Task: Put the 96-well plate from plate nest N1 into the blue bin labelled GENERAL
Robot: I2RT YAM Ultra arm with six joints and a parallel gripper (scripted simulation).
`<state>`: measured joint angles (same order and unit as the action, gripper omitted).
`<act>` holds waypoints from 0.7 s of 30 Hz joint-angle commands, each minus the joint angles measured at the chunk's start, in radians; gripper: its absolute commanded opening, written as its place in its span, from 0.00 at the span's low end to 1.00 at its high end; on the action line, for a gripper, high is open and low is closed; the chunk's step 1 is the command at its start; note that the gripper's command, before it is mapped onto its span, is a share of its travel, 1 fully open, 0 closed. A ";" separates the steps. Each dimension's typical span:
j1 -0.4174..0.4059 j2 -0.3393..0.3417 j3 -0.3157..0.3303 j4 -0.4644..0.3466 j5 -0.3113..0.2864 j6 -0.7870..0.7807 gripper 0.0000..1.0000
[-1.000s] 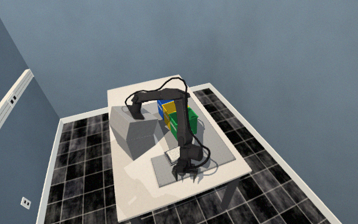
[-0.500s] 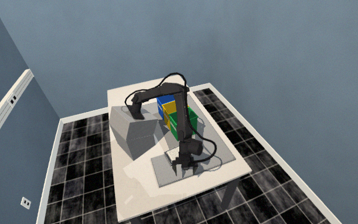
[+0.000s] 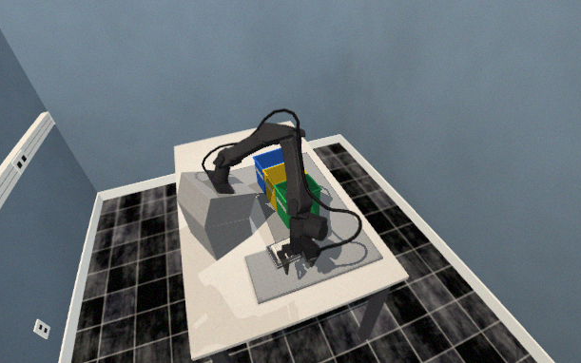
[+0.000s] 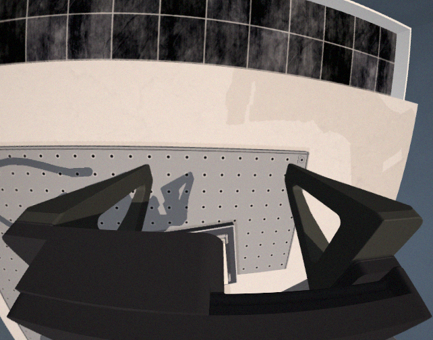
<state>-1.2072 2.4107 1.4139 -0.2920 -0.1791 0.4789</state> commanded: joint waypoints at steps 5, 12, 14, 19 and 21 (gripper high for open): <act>-0.019 -0.101 -0.044 -0.050 -0.040 -0.234 1.00; -0.018 -0.167 -0.082 -0.128 -0.083 -0.458 1.00; -0.019 -0.178 -0.088 -0.154 -0.094 -0.513 1.00; -0.013 -0.222 -0.136 -0.175 -0.116 -0.634 1.00; -0.010 -0.238 -0.148 -0.187 -0.123 -0.672 1.00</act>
<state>-1.2076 2.2238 1.2812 -0.4442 -0.2825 -0.0925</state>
